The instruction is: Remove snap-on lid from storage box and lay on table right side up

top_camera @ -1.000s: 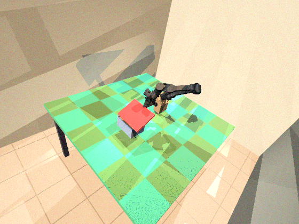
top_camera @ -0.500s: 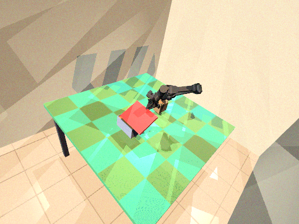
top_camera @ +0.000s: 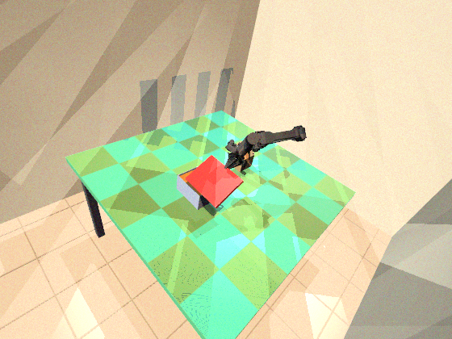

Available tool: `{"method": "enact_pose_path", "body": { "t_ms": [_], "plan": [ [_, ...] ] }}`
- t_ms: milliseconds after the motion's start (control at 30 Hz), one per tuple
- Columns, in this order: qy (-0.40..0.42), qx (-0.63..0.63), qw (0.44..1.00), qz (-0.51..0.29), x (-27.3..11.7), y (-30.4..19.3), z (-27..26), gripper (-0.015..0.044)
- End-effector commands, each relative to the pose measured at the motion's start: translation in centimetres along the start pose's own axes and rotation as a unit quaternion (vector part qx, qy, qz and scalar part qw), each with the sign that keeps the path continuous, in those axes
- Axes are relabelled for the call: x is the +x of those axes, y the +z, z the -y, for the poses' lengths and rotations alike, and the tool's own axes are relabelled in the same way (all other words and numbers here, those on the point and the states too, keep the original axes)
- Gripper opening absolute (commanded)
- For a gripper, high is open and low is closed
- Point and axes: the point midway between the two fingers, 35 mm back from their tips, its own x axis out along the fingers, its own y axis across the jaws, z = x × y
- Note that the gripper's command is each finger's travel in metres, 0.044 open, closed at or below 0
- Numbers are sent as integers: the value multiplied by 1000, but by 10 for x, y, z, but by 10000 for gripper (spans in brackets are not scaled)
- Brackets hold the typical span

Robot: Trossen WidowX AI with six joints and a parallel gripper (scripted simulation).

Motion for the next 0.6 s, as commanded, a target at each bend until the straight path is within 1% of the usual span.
{"method": "enact_pose_path", "body": {
  "t_ms": [0, 567],
  "plan": [
    [7, -1, 1000, 0, -2, -11, -4, 0],
    [8, -1, 1000, -1, -5, -45, -2, 0]
  ]
}}
